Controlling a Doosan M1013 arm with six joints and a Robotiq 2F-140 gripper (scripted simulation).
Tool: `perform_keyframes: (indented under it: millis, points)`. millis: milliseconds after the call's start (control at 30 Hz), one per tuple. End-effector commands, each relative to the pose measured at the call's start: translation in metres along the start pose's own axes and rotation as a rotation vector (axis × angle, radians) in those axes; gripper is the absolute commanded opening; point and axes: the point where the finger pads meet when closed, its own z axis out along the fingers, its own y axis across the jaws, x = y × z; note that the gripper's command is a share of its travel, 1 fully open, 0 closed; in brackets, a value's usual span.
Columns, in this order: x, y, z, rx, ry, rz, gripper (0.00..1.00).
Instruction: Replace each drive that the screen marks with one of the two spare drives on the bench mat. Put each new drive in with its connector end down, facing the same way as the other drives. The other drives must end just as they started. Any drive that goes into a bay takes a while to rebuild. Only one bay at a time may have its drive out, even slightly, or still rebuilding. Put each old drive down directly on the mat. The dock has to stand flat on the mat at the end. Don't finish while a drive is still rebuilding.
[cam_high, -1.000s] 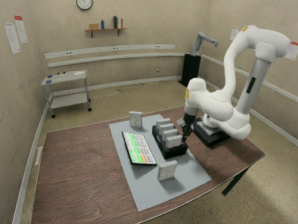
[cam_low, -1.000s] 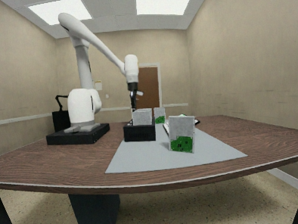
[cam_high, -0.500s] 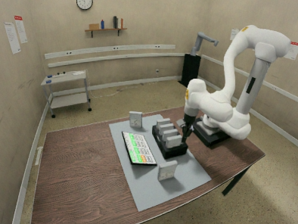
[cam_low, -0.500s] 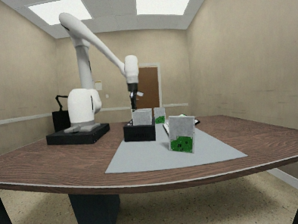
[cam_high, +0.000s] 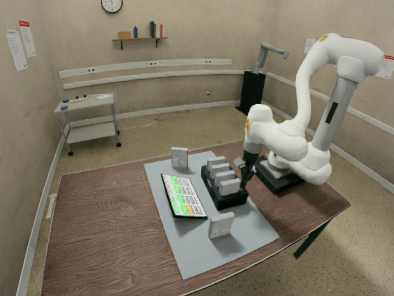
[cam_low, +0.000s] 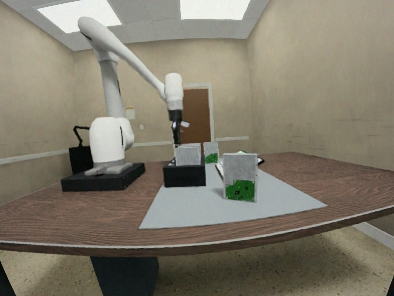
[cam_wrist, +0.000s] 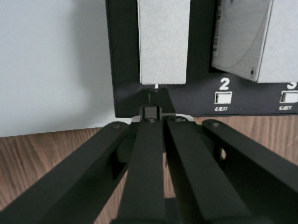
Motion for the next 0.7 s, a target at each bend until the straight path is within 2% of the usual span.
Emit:
perform_keyframes:
  millis: [0, 667]
  points:
    - [0.0004, -0.0002, -0.0002, 0.001, 0.001, 0.000, 0.10]
    - [0.0004, -0.0002, 0.0064, 0.001, 0.001, 0.000, 0.10]
